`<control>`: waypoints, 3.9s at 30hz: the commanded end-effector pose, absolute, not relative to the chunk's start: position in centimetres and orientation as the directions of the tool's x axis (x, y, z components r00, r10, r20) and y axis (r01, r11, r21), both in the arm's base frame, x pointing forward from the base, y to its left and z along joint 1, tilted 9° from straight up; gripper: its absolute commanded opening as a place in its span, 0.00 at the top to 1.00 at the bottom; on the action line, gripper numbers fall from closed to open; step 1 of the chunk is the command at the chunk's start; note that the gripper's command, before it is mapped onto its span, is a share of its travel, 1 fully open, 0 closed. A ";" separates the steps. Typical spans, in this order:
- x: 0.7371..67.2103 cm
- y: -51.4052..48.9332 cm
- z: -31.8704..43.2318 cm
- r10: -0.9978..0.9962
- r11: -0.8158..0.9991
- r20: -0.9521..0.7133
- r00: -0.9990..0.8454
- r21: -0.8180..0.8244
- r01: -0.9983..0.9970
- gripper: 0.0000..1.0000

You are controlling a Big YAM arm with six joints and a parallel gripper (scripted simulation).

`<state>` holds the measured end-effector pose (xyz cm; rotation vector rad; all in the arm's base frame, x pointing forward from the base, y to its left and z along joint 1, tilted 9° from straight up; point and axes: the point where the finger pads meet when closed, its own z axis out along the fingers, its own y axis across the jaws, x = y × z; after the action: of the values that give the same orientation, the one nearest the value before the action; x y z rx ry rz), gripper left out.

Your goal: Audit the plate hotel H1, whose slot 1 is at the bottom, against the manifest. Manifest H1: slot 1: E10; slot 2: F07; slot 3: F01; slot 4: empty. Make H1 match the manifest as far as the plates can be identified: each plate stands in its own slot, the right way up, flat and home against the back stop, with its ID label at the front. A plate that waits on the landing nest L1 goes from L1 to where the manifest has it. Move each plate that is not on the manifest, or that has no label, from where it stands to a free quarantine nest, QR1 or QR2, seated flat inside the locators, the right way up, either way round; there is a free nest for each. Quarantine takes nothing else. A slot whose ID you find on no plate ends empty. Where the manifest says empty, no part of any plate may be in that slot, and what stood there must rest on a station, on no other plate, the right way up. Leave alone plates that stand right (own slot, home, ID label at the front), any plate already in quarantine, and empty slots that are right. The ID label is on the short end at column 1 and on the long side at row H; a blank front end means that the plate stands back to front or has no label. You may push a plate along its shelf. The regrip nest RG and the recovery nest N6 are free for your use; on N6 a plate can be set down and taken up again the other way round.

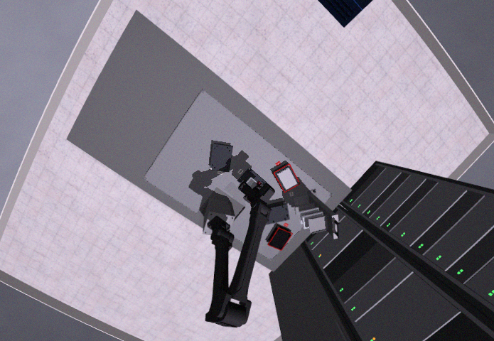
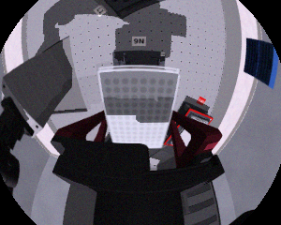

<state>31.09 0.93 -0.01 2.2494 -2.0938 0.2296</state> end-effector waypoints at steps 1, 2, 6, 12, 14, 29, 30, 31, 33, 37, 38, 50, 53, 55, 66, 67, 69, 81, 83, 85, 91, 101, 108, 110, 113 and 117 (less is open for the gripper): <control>31.4 0.8 -0.7 -0.987 -0.082 0.145 0.071 -0.068 -0.994 0.14; 31.4 0.6 -1.0 -0.987 -0.078 0.145 0.068 -0.067 -0.995 0.14; 31.5 0.5 -1.5 -0.987 -0.078 0.145 0.068 -0.067 -0.995 0.14; 31.6 0.3 -3.1 -0.987 -0.078 0.145 0.068 -0.067 -0.995 0.14; 31.6 0.2 -3.7 -0.987 -0.078 0.145 0.068 -0.066 -0.995 0.14; 32.7 0.4 -4.8 -0.987 -0.079 0.145 0.066 -0.090 -0.993 0.14; 32.7 0.4 -4.8 -0.987 -0.079 0.145 0.066 -0.090 -0.993 0.14; 32.7 0.4 -4.8 -0.987 -0.079 0.145 0.066 -0.090 -0.993 0.14; 32.7 0.4 -4.8 -0.987 -0.079 0.145 0.066 -0.090 -0.993 0.14; 32.7 0.4 -4.8 -0.987 -0.079 0.145 0.066 -0.090 -0.993 0.14; 32.7 0.4 -4.8 -0.987 -0.079 0.145 0.066 -0.090 -0.993 0.14; 32.8 0.4 -4.8 -0.987 -0.079 0.145 0.066 -0.090 -0.993 0.14; 32.9 0.8 -4.7 -0.987 -0.091 0.144 0.076 -0.102 -0.991 0.14; 32.5 0.6 -5.6 -0.986 -0.090 0.145 0.078 -0.080 -0.993 0.14; 32.0 0.1 -6.0 -0.987 -0.082 0.145 0.070 -0.080 -0.993 0.14; 31.9 0.0 -6.2 -0.987 -0.081 0.145 0.069 -0.076 -0.994 0.14; 31.7 -0.2 -6.6 -0.987 -0.078 0.145 0.067 -0.065 -0.995 0.14; 31.7 -0.1 -7.3 -0.987 -0.080 0.145 0.070 -0.066 -0.995 0.14; 32.0 -0.1 -7.0 -0.987 -0.081 0.145 0.069 -0.081 -0.993 0.14; 31.8 -0.3 -7.5 -0.987 -0.078 0.145 0.068 -0.067 -0.995 0.14; 31.8 -0.2 -7.7 -0.987 -0.082 0.145 0.071 -0.070 -0.994 0.14; 32.0 -0.3 -8.0 -0.987 -0.081 0.145 0.069 -0.081 -0.993 0.14; 31.8 -0.4 -8.8 -0.987 -0.080 0.145 0.069 -0.067 -0.995 0.14; 32.6 -0.3 -7.9 -0.987 -0.082 0.145 0.067 -0.101 -0.991 0.14; 32.0 -0.5 -9.1 -0.987 -0.079 0.145 0.068 -0.068 -0.995 0.14; 32.0 -0.4 -9.2 -0.987 -0.081 0.145 0.070 -0.072 -0.994 0.14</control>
<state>31.77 -0.36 -9.18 2.2526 -2.0947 0.2335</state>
